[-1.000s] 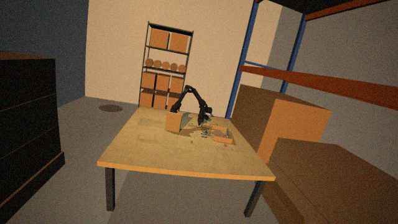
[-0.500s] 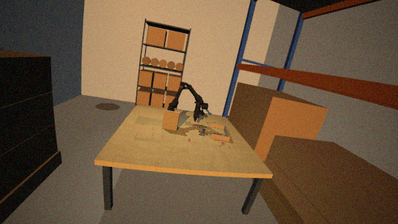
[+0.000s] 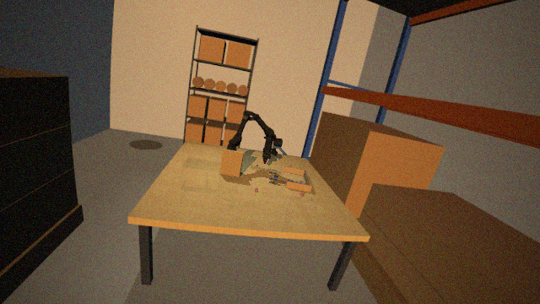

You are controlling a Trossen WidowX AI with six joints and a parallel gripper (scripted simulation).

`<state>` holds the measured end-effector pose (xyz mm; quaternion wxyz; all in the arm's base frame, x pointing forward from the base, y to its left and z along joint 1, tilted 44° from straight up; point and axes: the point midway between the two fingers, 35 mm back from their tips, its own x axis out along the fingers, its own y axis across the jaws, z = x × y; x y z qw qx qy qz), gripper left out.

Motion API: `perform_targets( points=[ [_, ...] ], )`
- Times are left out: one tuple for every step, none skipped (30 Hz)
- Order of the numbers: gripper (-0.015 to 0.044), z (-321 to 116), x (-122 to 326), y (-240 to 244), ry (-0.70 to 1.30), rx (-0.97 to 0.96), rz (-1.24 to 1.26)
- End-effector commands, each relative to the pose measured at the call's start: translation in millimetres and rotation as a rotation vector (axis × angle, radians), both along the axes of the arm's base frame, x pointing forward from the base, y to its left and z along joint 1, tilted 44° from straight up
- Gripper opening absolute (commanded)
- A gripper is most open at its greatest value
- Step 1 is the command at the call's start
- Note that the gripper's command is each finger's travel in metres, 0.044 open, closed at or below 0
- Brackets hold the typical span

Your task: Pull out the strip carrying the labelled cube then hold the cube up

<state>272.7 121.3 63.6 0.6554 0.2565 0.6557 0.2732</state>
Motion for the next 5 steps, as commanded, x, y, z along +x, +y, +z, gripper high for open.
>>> perform_targets(
  points=[
    [0.0000,2.0,-0.1,0.4,-0.005,0.006,0.003],
    [0.0000,2.0,-0.1,0.4,-0.005,0.006,0.003],
    [0.0000,2.0,-0.1,0.4,-0.005,0.006,0.003],
    [0.0000,2.0,-0.1,0.4,-0.005,0.006,0.003],
    [0.0000,2.0,-0.1,0.4,-0.005,0.006,0.003]
  ],
)
